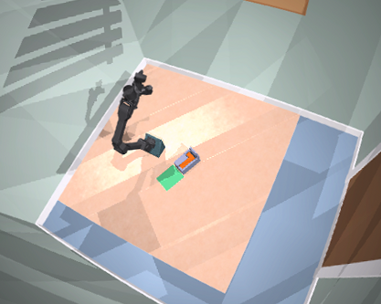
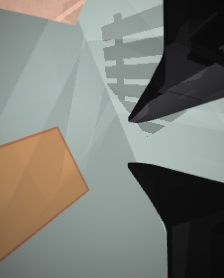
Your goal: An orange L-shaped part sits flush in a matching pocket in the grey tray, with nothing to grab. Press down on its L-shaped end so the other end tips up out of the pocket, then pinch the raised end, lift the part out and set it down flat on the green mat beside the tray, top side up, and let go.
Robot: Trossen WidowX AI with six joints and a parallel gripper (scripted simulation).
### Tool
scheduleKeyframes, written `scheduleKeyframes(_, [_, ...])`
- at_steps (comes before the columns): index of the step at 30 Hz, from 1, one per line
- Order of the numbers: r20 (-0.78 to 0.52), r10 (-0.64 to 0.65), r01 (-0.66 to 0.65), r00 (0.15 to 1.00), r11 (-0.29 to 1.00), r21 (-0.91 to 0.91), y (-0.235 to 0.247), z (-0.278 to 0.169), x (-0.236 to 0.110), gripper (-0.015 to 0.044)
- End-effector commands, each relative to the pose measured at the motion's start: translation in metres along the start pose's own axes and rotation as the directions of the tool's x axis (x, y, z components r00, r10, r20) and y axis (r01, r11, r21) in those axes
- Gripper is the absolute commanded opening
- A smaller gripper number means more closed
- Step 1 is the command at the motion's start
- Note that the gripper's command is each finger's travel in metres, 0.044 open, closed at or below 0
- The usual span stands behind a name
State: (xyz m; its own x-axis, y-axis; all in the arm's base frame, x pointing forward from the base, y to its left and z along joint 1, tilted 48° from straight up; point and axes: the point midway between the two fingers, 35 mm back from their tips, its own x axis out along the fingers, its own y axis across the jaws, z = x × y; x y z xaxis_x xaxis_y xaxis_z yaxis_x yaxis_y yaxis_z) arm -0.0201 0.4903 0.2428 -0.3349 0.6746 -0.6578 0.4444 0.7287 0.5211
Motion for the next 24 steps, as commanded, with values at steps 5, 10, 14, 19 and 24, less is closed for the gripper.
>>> scheduleKeyframes(5, [0.388, -0.123, 0.099, 0.913, 0.992, 0.082, -0.017, 0.155, -0.009, 0.018])
scheduleKeyframes(10, [0.579, -0.283, 0.224, 0.764, 0.959, 0.172, -0.048, 0.247, -0.036, 0.018])
scheduleKeyframes(14, [0.668, -0.441, 0.349, 0.599, 0.895, 0.278, -0.084, 0.312, -0.069, 0.018])
scheduleKeyframes(19, [0.675, -0.65, 0.521, 0.35, 0.733, 0.436, -0.141, 0.376, -0.124, 0.018])
scheduleKeyframes(24, [0.557, -0.827, 0.687, 0.073, 0.447, 0.573, -0.205, 0.419, -0.189, 0.018])
